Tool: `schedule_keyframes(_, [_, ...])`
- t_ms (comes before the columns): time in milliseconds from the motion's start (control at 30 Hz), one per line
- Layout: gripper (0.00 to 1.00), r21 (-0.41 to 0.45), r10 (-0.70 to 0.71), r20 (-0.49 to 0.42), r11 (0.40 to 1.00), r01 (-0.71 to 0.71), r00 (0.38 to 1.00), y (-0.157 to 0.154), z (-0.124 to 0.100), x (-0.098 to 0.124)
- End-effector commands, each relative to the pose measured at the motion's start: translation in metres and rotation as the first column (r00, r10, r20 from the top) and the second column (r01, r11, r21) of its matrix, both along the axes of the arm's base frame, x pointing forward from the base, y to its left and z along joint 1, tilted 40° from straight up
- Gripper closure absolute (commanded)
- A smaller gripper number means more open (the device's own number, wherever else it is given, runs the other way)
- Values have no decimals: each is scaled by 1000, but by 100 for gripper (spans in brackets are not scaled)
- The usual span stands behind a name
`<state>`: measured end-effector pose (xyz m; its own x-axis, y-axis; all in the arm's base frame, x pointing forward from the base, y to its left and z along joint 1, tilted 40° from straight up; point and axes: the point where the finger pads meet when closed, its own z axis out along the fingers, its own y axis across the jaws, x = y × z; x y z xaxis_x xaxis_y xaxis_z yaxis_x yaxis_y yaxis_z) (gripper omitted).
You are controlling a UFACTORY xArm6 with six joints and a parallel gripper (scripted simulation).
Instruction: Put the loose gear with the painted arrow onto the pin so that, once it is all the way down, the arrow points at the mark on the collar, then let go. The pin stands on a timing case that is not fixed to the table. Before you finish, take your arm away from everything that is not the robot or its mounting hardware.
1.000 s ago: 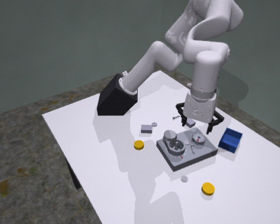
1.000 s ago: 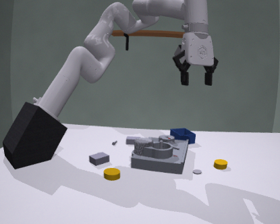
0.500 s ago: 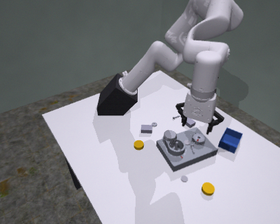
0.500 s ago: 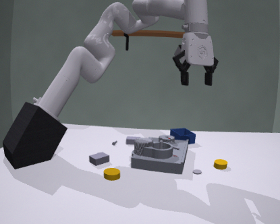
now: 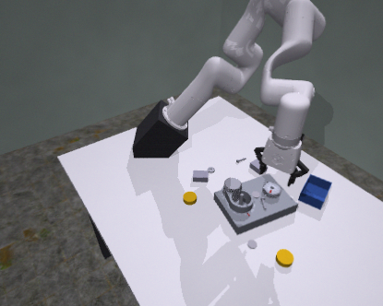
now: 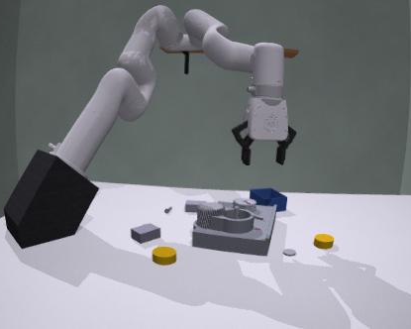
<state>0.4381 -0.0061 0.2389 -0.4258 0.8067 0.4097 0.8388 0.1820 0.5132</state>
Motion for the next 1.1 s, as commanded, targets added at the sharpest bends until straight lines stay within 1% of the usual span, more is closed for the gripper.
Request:
schedule_keyframes(0, [0,-15,-50,-6,999,50,999,41,-12,-7])
schedule_keyframes(33, [0,-14,-63,-18,998,63,998,58,-19,-15])
schedule_keyframes(67, [0,-14,-63,-18,998,63,998,58,-19,-15])
schedule_keyframes(133, [0,-13,-75,-28,997,74,997,71,-26,-24])
schedule_keyframes(867, [0,-14,-73,-27,997,73,997,72,-26,-24])
schedule_keyframes(1067, [0,-34,-26,6,999,26,1000,72,-26,-24])
